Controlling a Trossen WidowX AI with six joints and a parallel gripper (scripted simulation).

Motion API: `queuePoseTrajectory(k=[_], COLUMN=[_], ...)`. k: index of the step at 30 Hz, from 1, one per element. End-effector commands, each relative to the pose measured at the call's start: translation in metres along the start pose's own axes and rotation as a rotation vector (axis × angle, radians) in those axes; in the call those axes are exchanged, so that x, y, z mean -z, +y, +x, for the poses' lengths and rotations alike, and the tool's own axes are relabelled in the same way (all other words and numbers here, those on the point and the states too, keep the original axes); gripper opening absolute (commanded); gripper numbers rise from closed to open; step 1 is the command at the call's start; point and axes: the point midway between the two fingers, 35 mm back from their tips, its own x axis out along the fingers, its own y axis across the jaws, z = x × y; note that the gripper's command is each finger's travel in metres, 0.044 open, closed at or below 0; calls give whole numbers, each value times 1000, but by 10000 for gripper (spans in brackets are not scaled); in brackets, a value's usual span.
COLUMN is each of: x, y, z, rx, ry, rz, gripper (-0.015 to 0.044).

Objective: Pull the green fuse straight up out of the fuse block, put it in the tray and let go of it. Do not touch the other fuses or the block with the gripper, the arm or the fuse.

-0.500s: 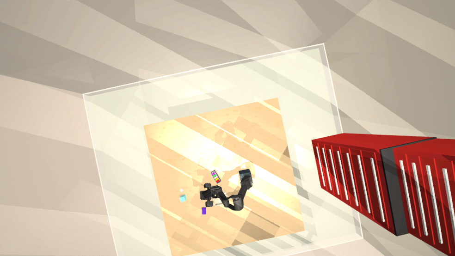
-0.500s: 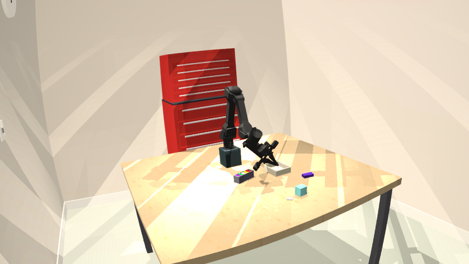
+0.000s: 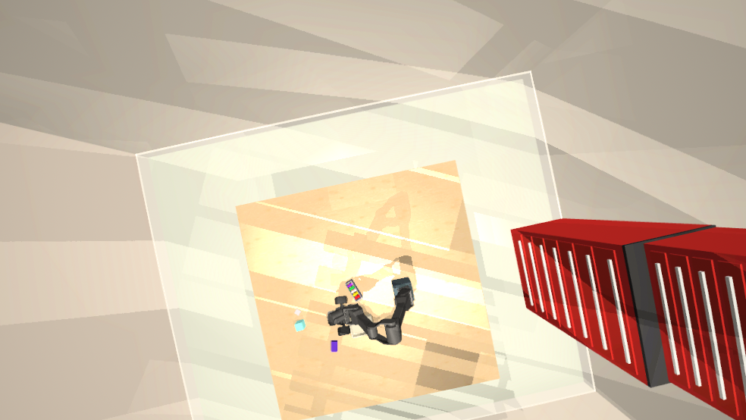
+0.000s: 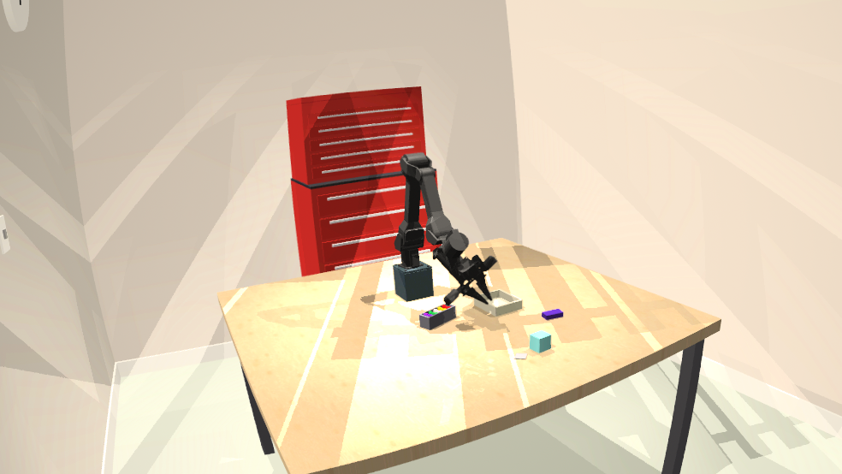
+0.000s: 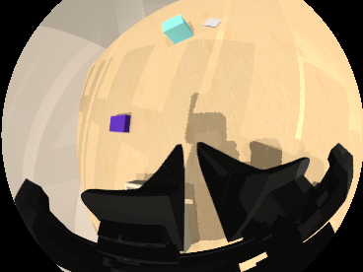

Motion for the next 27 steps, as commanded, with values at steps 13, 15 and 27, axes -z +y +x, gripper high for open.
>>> queuePoseTrajectory(k=[13,15,27], x=[40,38,37], y=[-97,-97,-96], z=[-110,-108,-108], rx=[425,425,425], ry=[643,643,643], rz=[-476,-477,-477], gripper=[73,73,73])
